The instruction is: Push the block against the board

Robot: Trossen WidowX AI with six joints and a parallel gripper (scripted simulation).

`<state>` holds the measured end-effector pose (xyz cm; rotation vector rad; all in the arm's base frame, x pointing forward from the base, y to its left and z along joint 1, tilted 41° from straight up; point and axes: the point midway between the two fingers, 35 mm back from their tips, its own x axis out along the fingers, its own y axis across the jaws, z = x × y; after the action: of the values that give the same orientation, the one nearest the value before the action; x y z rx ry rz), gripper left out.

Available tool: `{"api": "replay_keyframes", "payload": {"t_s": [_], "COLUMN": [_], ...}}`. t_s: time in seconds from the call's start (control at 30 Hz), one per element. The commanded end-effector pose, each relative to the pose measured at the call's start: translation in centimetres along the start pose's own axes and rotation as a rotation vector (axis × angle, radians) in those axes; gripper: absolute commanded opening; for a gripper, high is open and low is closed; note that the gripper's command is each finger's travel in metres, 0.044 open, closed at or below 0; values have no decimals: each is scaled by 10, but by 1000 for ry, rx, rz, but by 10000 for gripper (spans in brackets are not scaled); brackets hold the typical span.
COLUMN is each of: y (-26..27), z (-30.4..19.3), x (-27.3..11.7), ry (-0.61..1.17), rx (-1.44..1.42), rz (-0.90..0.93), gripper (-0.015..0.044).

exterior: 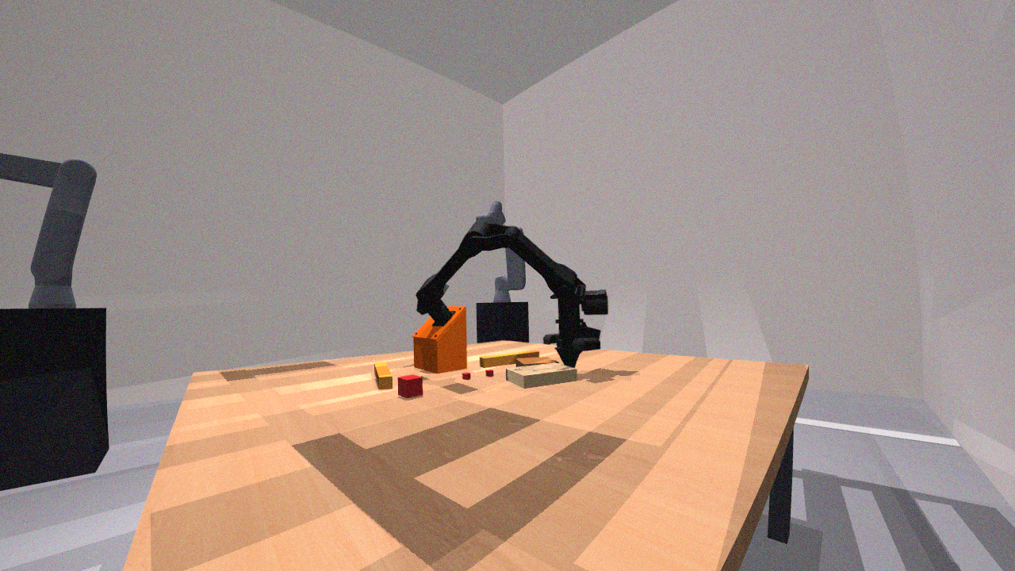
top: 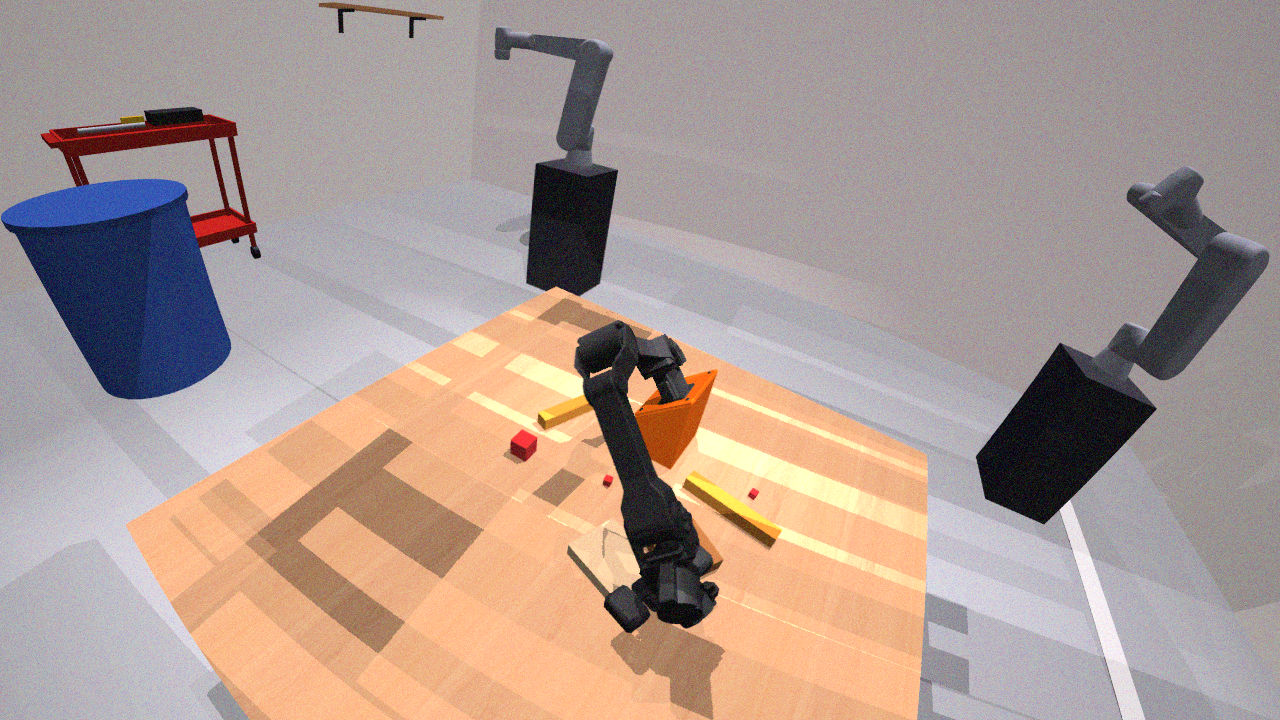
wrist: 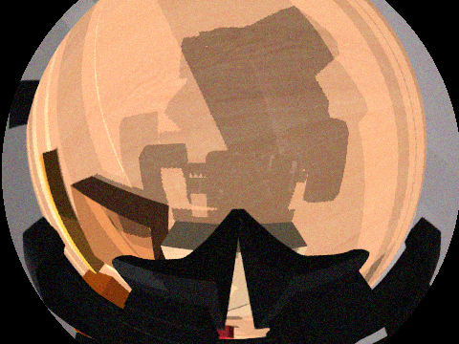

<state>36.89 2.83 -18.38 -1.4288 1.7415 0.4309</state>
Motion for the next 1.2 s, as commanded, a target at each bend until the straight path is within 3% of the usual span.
{"api": "replay_keyframes", "payload": {"t_s": [0.0, 0.83, 1.0, 1.17], "y": [0, -1, -3, -3], "z": [5, 45, 42, 42], "x": [2, 1, -51, -54], "ry": [4, 2, 0, 0], "rx": [-2, -1, -1, -1], "rz": [2, 2, 2, 3], "gripper": [0, 0, 0, 0]}}
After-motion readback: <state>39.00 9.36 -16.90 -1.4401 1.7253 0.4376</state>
